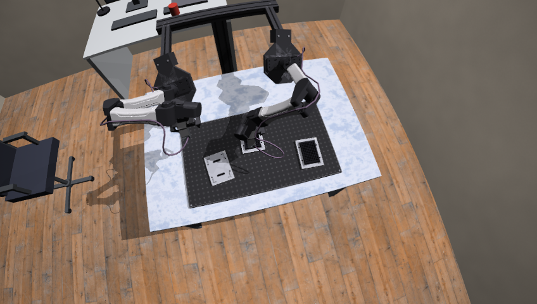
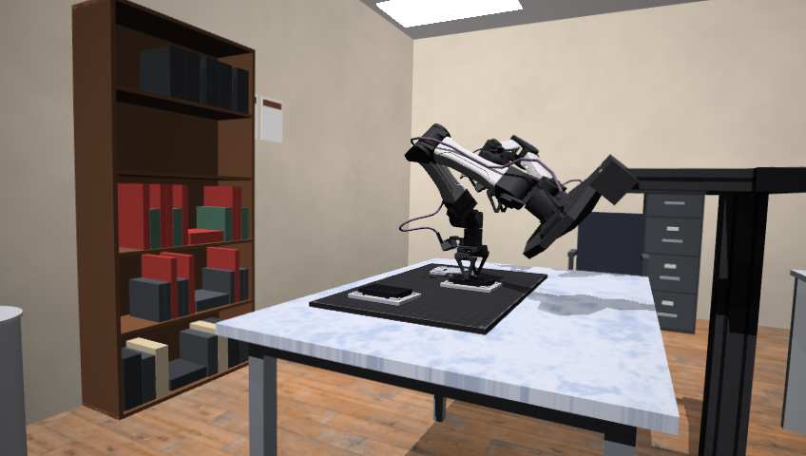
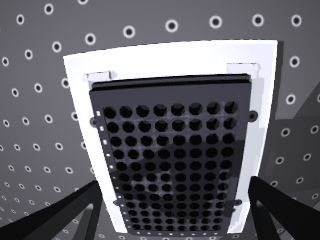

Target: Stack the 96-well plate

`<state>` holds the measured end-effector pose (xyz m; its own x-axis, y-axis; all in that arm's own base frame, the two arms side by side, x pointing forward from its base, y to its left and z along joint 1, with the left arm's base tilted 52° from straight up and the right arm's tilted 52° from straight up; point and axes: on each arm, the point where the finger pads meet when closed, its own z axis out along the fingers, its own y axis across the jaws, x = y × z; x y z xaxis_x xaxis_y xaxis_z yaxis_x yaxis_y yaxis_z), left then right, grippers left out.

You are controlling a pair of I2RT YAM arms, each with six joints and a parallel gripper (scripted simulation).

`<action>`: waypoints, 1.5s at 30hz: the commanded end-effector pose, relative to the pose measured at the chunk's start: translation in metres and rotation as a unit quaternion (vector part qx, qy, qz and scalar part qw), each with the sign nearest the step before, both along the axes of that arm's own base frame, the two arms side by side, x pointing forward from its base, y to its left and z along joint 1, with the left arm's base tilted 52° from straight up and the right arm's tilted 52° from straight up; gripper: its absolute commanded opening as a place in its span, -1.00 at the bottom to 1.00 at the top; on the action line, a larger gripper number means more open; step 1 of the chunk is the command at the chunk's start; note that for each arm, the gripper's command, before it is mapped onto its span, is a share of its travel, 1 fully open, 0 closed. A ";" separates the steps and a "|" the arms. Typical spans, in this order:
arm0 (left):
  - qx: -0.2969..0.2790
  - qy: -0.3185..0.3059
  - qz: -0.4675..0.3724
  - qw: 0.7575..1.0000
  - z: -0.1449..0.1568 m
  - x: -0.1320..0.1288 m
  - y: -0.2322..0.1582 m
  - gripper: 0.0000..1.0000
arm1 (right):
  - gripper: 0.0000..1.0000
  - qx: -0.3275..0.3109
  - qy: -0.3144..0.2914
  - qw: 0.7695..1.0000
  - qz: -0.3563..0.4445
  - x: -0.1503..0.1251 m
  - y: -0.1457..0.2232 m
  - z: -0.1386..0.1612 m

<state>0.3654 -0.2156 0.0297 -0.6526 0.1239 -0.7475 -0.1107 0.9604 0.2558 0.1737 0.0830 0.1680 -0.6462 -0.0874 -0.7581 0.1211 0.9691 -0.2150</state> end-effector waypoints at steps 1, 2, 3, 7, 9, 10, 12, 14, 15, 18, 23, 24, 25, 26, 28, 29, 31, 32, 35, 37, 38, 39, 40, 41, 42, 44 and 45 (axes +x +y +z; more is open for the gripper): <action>0.004 0.009 -0.002 1.000 -0.012 0.004 0.006 1.00 | 1.00 -0.003 0.000 1.000 -0.001 -0.001 -0.001 0.001; 0.004 0.009 -0.002 1.000 -0.012 0.004 0.006 1.00 | 1.00 -0.003 0.000 1.000 -0.001 -0.001 -0.001 0.001; 0.004 0.009 -0.002 1.000 -0.013 0.005 0.007 1.00 | 1.00 -0.003 0.000 1.000 -0.001 -0.001 -0.001 0.001; 0.001 0.006 -0.002 1.000 -0.015 0.012 0.006 1.00 | 1.00 -0.003 0.000 1.000 -0.001 -0.001 -0.001 0.001; 0.000 0.004 -0.002 1.000 -0.016 0.016 0.006 1.00 | 1.00 -0.003 0.000 1.000 -0.001 -0.001 -0.001 0.001; -0.001 0.004 -0.002 1.000 -0.016 0.017 0.006 1.00 | 1.00 -0.003 0.000 1.000 -0.001 -0.001 -0.001 0.001; -0.002 0.002 -0.002 1.000 -0.016 0.020 0.006 1.00 | 1.00 -0.003 0.000 1.000 -0.001 -0.001 -0.001 0.001; -0.008 -0.004 -0.012 1.000 -0.009 0.017 -0.003 1.00 | 1.00 -0.003 0.000 1.000 -0.001 -0.001 -0.001 0.001; -0.009 -0.005 -0.012 1.000 -0.008 0.017 -0.004 1.00 | 1.00 -0.003 0.000 1.000 -0.001 -0.001 -0.001 0.001; -0.010 -0.005 -0.011 1.000 -0.007 0.018 -0.003 1.00 | 1.00 -0.003 0.000 1.000 -0.001 -0.001 -0.001 0.001; -0.002 -0.001 -0.009 1.000 -0.010 0.013 0.001 1.00 | 1.00 -0.003 0.000 1.000 -0.001 -0.001 -0.001 0.001; -0.002 -0.001 -0.009 1.000 -0.010 0.013 0.001 1.00 | 1.00 -0.003 0.000 1.000 -0.001 -0.001 -0.001 0.001; -0.002 -0.001 -0.009 1.000 -0.010 0.013 0.001 1.00 | 1.00 -0.003 0.000 1.000 -0.001 -0.001 -0.001 0.001; -0.002 -0.001 -0.009 1.000 -0.010 0.013 0.001 1.00 | 1.00 -0.003 0.000 1.000 -0.001 -0.001 -0.001 0.001; -0.002 -0.001 -0.009 1.000 -0.010 0.013 0.001 1.00 | 1.00 -0.003 0.000 1.000 -0.001 -0.001 -0.001 0.001; -0.002 -0.001 -0.009 1.000 -0.010 0.013 0.001 1.00 | 1.00 -0.003 0.000 1.000 -0.001 -0.001 -0.001 0.001; -0.002 -0.001 -0.009 1.000 -0.010 0.013 0.001 1.00 | 1.00 -0.003 0.000 1.000 -0.001 -0.001 -0.001 0.001; -0.002 -0.001 -0.009 1.000 -0.010 0.013 0.001 1.00 | 1.00 -0.003 0.000 1.000 -0.001 -0.001 -0.001 0.001; -0.002 -0.001 -0.009 1.000 -0.010 0.013 0.002 1.00 | 1.00 -0.003 0.000 1.000 -0.001 -0.001 -0.001 0.001; -0.002 -0.001 -0.009 1.000 -0.010 0.013 0.002 1.00 | 1.00 -0.003 0.000 1.000 -0.001 -0.001 -0.001 0.001; -0.002 -0.001 -0.009 1.000 -0.010 0.013 0.002 1.00 | 1.00 -0.003 0.000 1.000 -0.001 -0.001 -0.001 0.001; -0.002 -0.001 -0.009 1.000 -0.010 0.013 0.002 1.00 | 1.00 -0.003 0.000 1.000 -0.001 -0.001 -0.001 0.001; -0.002 -0.001 -0.009 1.000 -0.010 0.013 0.002 1.00 | 1.00 -0.003 0.000 1.000 -0.001 -0.001 -0.001 0.001; -0.002 -0.001 -0.009 1.000 -0.010 0.013 0.002 1.00 | 1.00 -0.003 0.000 1.000 -0.001 -0.001 -0.001 0.001; -0.002 -0.001 -0.009 1.000 -0.010 0.013 0.002 1.00 | 1.00 -0.003 0.000 1.000 -0.001 -0.001 -0.001 0.001; -0.002 -0.001 -0.009 1.000 -0.010 0.013 0.002 1.00 | 1.00 -0.003 0.000 1.000 -0.001 -0.001 -0.001 0.001; -0.002 -0.001 -0.009 1.000 -0.010 0.013 0.002 1.00 | 1.00 -0.003 0.000 1.000 -0.001 -0.001 -0.001 0.001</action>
